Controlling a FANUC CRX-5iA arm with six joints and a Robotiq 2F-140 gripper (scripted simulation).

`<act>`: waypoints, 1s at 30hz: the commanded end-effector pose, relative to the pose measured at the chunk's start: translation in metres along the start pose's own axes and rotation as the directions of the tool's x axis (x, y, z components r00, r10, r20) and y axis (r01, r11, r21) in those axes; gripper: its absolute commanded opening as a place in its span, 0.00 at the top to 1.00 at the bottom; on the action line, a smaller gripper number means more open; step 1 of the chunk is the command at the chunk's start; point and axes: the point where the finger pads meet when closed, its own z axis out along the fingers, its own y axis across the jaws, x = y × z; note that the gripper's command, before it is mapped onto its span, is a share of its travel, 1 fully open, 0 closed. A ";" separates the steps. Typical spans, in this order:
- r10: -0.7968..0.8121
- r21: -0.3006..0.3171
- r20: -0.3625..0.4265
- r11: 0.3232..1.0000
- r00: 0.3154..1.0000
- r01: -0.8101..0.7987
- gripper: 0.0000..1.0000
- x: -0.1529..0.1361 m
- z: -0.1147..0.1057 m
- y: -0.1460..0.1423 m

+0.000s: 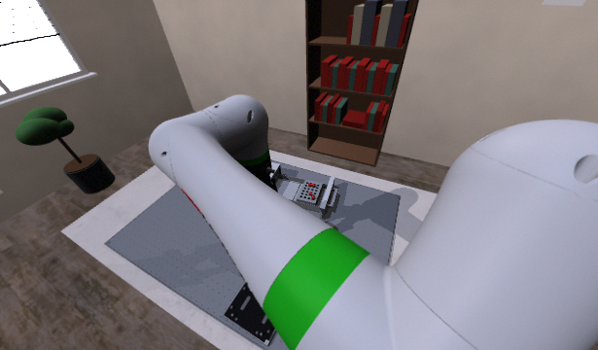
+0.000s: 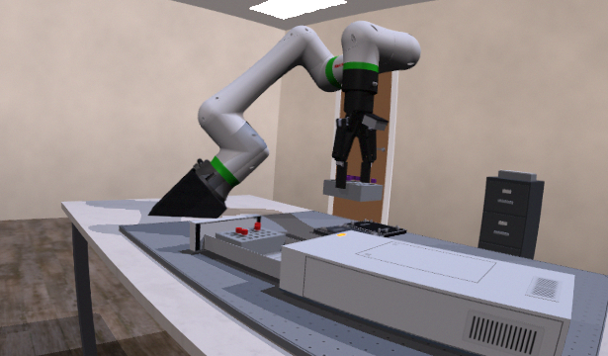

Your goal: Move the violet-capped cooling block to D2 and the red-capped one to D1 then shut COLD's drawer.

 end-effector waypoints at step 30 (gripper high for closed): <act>0.000 -0.001 -0.001 1.000 1.000 0.000 0.90 -0.023 -0.001 -0.069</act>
